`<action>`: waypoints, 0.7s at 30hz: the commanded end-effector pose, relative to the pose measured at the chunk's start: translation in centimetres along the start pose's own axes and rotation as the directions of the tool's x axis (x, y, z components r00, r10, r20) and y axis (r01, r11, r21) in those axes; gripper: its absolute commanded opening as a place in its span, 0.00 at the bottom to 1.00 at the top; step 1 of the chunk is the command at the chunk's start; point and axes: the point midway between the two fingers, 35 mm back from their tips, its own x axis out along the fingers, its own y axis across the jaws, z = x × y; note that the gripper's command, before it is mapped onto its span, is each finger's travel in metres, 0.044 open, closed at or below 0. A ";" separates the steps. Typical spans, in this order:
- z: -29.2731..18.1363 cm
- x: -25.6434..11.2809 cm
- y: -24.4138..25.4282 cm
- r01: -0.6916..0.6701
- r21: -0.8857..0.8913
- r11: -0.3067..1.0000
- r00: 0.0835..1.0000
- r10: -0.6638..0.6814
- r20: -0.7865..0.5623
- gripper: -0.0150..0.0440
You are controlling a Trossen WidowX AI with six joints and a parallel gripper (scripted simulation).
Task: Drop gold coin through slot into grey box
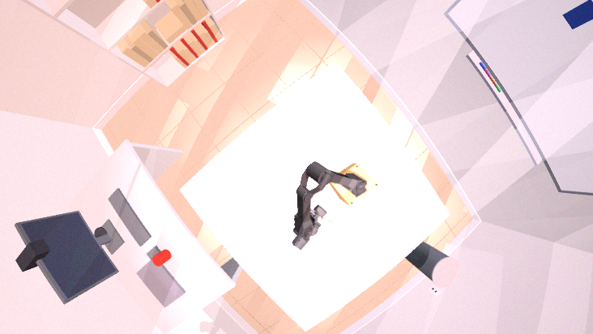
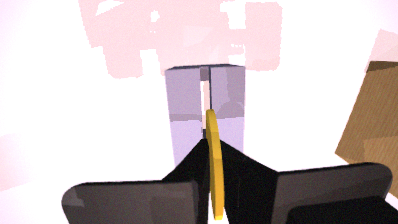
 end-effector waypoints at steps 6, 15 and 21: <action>0.0 0.4 -0.1 0.000 -0.002 1.000 1.000 0.000 0.000 0.25; 0.0 0.8 -0.3 0.000 -0.007 1.000 1.000 0.000 0.001 0.25; 0.1 1.1 -0.2 0.000 -0.004 1.000 1.000 0.000 0.001 0.25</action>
